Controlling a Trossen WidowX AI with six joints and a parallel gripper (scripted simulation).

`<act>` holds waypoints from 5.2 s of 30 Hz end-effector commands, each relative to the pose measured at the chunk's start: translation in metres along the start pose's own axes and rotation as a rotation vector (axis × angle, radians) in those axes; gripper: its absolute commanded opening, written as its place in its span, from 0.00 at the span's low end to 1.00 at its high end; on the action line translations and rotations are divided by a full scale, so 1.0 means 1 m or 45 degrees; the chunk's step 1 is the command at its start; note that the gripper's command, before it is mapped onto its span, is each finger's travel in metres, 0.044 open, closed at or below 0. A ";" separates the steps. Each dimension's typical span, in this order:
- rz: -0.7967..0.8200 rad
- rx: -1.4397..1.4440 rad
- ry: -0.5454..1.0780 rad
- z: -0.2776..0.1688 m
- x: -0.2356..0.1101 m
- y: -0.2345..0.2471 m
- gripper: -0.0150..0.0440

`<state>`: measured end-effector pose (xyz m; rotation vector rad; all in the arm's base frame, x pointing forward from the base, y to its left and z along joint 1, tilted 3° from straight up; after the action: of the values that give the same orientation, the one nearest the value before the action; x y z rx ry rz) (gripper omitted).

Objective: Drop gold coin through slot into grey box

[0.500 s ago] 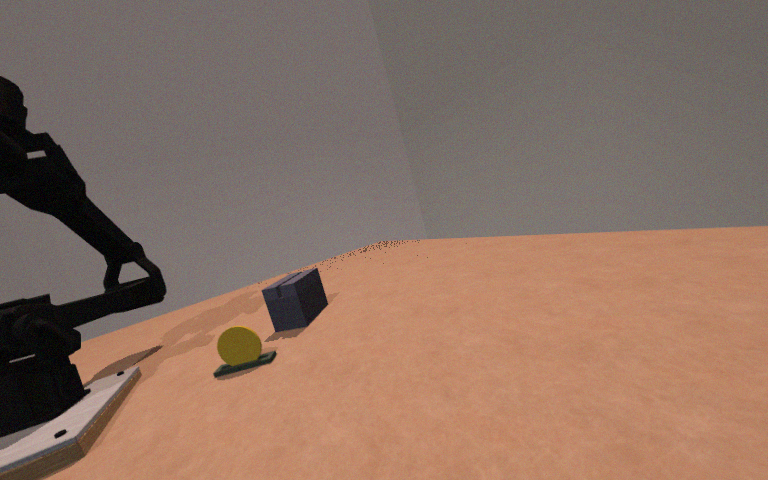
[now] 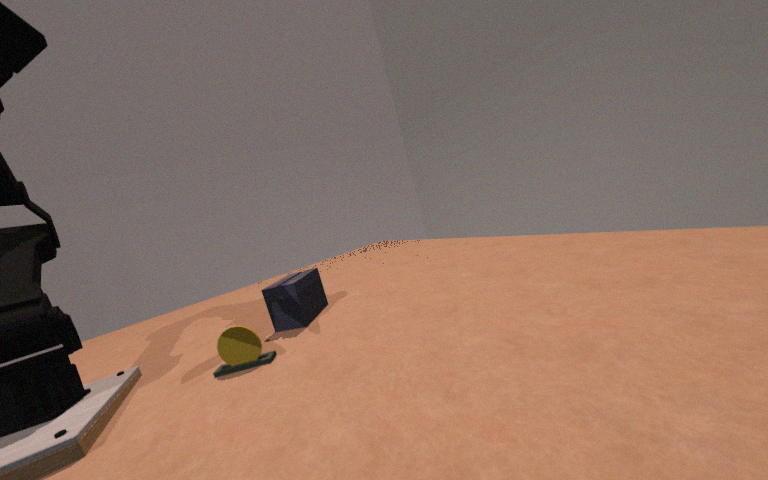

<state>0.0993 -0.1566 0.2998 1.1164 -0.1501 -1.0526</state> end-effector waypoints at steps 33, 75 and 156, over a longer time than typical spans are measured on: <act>-0.320 -1.672 1.606 -0.232 0.051 -0.051 0.53; -0.320 -1.672 1.606 -0.270 0.077 -0.104 0.53; 0.232 -2.367 1.782 -0.219 0.047 -0.036 0.25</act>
<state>0.2293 -0.0477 0.1482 -0.0925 1.5059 0.1474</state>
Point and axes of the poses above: the point midway between the two fingers, 35 mm back from their tips, its own x axis out along the fingers, its own y axis across the jaws, z = x × y, the point moved 2 cm from there along -x, back along the fingers, and after that the axes turned 6 degrees about x, right-handed, at the moved point
